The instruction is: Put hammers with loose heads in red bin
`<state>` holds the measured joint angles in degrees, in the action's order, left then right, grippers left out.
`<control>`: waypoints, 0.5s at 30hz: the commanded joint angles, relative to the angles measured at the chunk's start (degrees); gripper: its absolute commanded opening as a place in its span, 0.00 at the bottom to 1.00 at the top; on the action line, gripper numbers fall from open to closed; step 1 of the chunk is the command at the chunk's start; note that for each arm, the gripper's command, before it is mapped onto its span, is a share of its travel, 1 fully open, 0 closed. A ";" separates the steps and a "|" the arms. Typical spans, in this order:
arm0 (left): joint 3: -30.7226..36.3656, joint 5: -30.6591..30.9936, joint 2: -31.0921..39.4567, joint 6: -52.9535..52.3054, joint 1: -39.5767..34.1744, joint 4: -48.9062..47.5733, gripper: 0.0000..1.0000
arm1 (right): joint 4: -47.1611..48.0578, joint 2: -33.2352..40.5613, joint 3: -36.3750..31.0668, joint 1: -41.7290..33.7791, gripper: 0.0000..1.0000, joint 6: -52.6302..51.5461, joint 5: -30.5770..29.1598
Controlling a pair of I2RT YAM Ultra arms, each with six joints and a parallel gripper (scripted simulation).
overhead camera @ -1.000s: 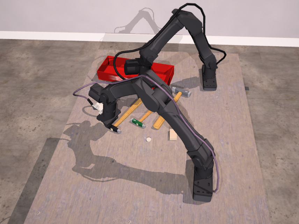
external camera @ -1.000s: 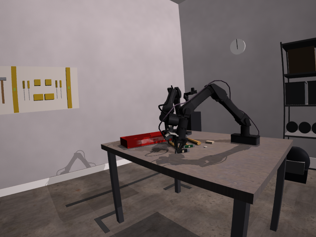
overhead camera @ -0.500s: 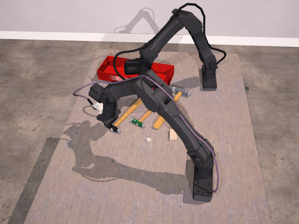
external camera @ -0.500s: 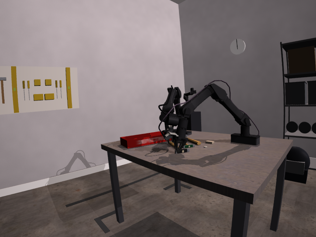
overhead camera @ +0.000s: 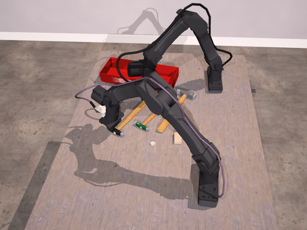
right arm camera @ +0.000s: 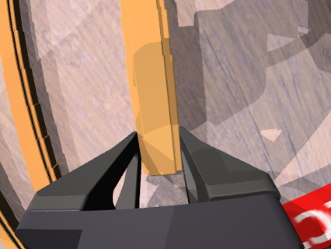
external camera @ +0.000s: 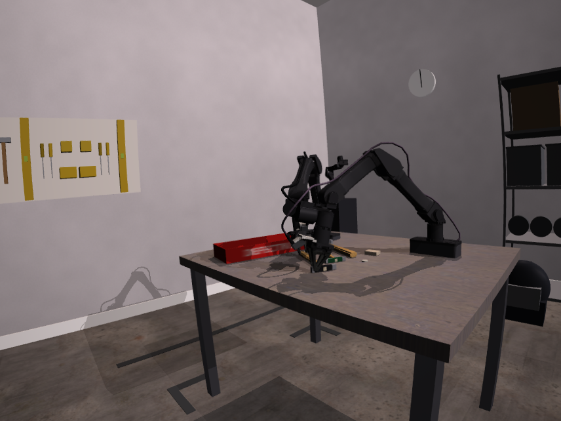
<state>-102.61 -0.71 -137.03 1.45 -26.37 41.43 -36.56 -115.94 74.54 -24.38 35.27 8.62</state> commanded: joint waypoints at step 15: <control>0.05 1.41 1.68 -4.58 4.74 -0.25 0.12 | -5.60 -0.36 -1.60 0.99 0.21 -0.42 -2.88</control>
<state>-102.61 2.39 -137.05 -0.30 -24.62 41.39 -35.48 -115.90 74.59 -24.43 35.22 9.56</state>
